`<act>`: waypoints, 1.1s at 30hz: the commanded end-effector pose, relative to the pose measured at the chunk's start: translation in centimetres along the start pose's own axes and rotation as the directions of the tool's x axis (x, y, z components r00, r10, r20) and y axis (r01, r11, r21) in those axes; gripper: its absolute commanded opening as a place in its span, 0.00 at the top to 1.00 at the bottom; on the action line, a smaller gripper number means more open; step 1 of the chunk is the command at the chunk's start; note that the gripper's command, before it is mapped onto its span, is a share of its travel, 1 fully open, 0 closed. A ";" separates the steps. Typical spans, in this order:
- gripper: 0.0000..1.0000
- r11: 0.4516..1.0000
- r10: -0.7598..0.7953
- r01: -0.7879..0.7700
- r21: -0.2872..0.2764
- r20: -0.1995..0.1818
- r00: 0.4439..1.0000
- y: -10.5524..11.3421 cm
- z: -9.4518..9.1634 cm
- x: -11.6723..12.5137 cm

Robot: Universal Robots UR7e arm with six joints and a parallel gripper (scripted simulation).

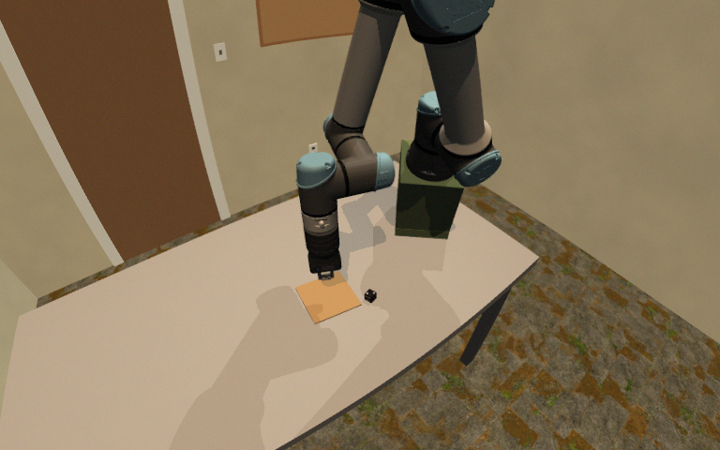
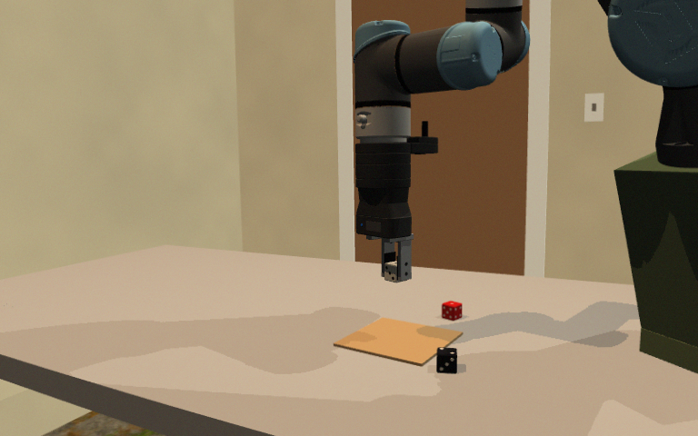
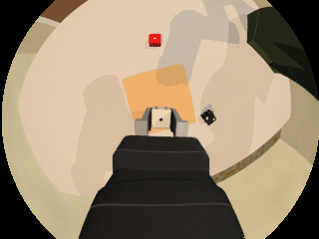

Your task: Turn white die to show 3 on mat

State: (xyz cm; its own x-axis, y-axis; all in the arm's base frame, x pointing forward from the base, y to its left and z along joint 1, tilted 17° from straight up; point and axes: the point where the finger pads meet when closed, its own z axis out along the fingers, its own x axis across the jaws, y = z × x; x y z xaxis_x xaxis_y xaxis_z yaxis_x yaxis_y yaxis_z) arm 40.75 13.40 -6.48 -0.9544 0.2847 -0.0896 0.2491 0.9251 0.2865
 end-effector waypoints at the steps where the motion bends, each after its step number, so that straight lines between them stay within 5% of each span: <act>1: 0.51 1.000 -0.001 0.001 -0.020 0.000 1.000 0.0 0.0 0.0; 8: 0.51 0.997 -0.001 0.001 -0.083 -0.001 1.000 -0.1 0.1 0.0; 16: 0.51 0.963 -0.001 0.001 -0.269 0.001 1.000 -0.2 0.1 0.0; 23: 0.51 0.870 -0.002 0.002 -0.492 0.000 1.000 -0.4 0.3 0.0; 25: 0.51 0.870 -0.002 0.002 -0.492 0.000 1.000 -0.4 0.3 0.0; 33: 0.51 0.725 -0.005 0.002 -0.689 -0.001 1.000 -0.5 0.5 0.0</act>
State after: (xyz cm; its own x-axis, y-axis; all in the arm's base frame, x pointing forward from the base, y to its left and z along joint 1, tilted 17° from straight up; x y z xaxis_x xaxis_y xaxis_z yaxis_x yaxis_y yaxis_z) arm 40.83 13.05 -6.85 -0.9471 0.3056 -0.0982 0.1056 0.5857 0.8036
